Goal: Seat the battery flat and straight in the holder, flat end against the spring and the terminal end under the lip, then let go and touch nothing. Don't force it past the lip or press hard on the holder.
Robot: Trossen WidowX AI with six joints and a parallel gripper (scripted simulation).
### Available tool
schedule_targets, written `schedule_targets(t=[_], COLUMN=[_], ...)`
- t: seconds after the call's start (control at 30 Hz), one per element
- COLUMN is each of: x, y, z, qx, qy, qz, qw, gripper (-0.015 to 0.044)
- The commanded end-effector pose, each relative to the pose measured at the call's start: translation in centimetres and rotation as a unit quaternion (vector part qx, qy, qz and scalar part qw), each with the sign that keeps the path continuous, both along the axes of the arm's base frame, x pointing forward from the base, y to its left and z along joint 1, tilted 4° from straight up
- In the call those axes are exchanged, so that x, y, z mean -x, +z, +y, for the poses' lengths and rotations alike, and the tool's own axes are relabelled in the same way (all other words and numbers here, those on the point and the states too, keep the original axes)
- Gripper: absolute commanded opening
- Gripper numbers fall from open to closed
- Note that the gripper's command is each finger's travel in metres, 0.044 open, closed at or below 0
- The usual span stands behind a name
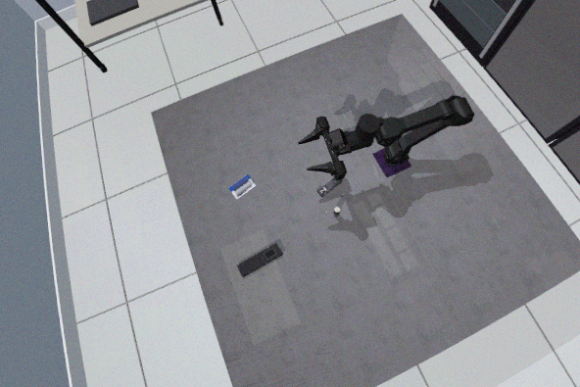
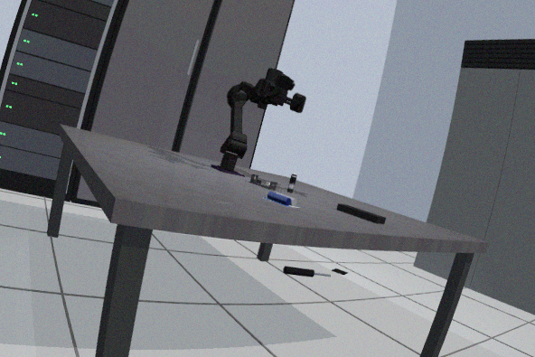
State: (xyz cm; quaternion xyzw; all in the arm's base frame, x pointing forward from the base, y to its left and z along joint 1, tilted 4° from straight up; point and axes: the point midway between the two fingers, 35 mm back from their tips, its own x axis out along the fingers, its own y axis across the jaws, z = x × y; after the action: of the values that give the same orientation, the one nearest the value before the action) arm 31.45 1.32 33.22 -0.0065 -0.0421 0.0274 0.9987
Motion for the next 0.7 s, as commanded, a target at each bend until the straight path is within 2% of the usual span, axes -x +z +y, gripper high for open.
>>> schedule_targets(t=[0.0, 0.13, 0.23, 0.33, 0.47, 0.67], x=[-0.2, -2.8, -4.2, -4.6, -3.9, -0.8], y=[-0.1, -2.8, -5.5, -8.2, -11.5, -14.9], z=[0.1, 2.2, 4.3, 6.4, 8.9, 11.9], qx=[0.004, 0.085, 0.162, 0.239, 0.335, 0.448], qy=[0.001, 0.034, 0.079, 0.135, 0.223, 0.371], qz=[0.006, 0.121, 0.220, 0.308, 0.409, 0.515], qw=[1.000, 0.988, 0.959, 0.911, 0.819, 0.629], gripper=[0.0374, 0.0269, 0.0190, 0.0111, 0.0006, 0.0000])
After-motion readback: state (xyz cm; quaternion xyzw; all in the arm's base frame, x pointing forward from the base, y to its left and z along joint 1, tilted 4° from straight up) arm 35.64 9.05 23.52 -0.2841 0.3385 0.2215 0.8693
